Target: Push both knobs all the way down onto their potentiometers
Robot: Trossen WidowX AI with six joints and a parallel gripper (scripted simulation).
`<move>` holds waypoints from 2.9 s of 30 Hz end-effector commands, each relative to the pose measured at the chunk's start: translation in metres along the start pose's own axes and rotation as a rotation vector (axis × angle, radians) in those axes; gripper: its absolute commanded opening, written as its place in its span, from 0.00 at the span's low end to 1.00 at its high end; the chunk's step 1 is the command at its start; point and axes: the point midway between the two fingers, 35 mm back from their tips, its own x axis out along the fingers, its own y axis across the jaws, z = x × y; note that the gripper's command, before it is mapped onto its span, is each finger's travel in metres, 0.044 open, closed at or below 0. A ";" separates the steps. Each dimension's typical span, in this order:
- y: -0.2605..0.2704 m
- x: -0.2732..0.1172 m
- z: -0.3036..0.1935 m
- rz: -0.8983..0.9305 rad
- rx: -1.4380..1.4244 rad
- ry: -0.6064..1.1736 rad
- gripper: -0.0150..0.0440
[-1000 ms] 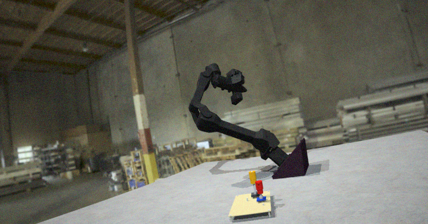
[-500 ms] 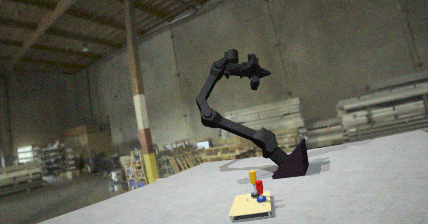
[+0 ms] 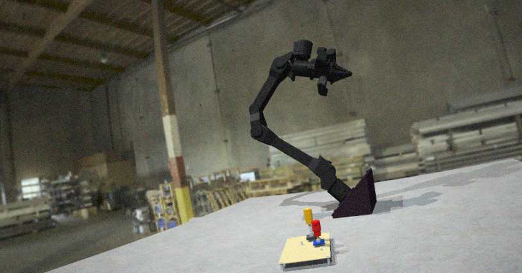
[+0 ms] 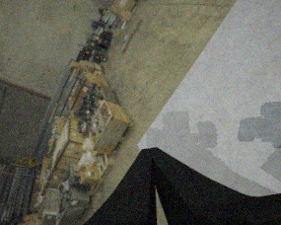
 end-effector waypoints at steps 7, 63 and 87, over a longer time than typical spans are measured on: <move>-0.079 0.040 0.086 -0.322 0.000 -0.086 0.25; -0.483 0.002 0.127 -1.023 0.060 0.653 0.25; -0.495 0.007 0.119 -1.024 0.060 0.653 0.25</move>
